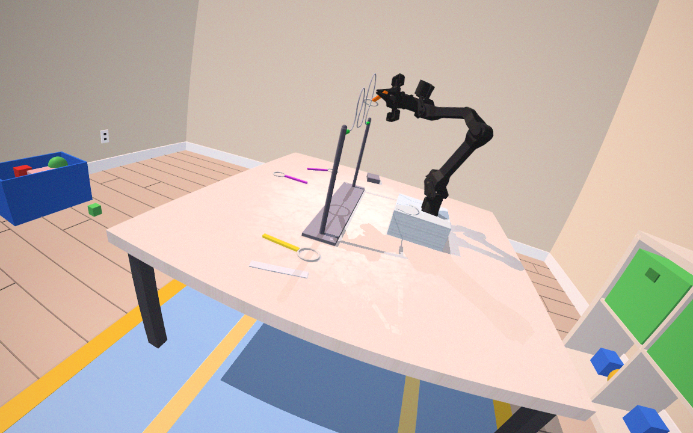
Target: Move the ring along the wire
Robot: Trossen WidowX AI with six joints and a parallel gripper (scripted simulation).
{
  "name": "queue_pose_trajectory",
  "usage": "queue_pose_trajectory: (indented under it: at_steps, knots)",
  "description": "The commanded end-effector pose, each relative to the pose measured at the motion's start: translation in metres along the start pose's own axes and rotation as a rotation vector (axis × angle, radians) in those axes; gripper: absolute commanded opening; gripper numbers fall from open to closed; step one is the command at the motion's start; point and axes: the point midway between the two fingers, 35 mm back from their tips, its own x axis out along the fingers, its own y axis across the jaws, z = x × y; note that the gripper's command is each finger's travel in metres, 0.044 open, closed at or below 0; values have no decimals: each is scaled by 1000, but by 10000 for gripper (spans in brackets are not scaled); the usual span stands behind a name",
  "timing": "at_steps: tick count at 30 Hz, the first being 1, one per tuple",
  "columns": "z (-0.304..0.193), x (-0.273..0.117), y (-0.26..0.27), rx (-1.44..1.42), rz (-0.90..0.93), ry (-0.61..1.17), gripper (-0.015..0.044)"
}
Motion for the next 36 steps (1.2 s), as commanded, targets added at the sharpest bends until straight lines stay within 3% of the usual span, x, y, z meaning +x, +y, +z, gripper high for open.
queue_pose_trajectory:
  at_steps: [1,36]
  knots:
    - [-3,0,1,-48,-20,3,-150]
    - [-1,0,-14,-419,-235,-46,-150]
